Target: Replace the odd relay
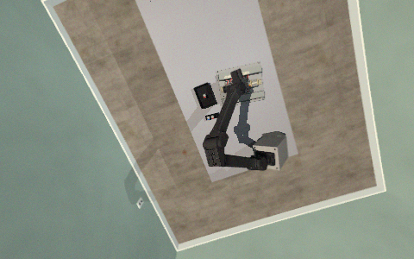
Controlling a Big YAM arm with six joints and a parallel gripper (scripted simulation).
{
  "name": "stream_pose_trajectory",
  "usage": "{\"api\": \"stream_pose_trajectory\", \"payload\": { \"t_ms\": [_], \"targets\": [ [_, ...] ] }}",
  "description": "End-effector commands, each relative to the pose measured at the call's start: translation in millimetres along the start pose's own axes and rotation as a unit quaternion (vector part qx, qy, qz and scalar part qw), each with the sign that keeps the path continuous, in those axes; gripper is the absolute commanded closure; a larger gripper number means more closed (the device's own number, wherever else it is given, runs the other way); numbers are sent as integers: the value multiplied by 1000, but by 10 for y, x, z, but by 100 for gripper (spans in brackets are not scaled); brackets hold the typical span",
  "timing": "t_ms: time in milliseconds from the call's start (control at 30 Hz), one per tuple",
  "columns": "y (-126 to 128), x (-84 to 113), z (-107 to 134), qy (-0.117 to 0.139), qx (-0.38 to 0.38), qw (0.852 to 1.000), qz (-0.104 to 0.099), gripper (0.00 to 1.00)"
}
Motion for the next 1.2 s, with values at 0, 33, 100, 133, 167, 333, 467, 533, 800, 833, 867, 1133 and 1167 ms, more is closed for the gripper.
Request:
{"api": "stream_pose_trajectory", "payload": {
  "t_ms": [0,33,100,133,167,333,467,533,800,833,867,1133,1167],
  "targets": [
    [-194,143,40,-5,-5,1000,24,100],
    [-200,148,33,-5,-4,1000,25,100],
    [-209,158,18,-6,-3,1000,27,100],
    [-213,160,13,-6,-3,1000,27,100],
    [-215,162,8,-6,-3,1000,28,100],
    [-223,167,-7,-6,-1,1000,29,100],
    [-224,168,-10,-7,-1,1000,29,100],
    [-225,169,-12,-7,-1,1000,29,100],
    [-227,171,-17,-7,0,1000,30,100],
    [-227,171,-17,-7,0,1000,30,100],
    [-228,171,-17,-7,0,1000,30,100],
    [-228,171,-18,-7,0,1000,30,100],
    [-228,171,-18,-7,0,1000,30,100]
  ]
}}
Point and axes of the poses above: the point where the finger pads meet when closed, its own x axis back along the fingers, its own y axis across the jaws, z = x × y, the point moved 1 cm from there along x, back along the fingers, and after that the axes turned 6 degrees about -x, right-handed, at the moved point
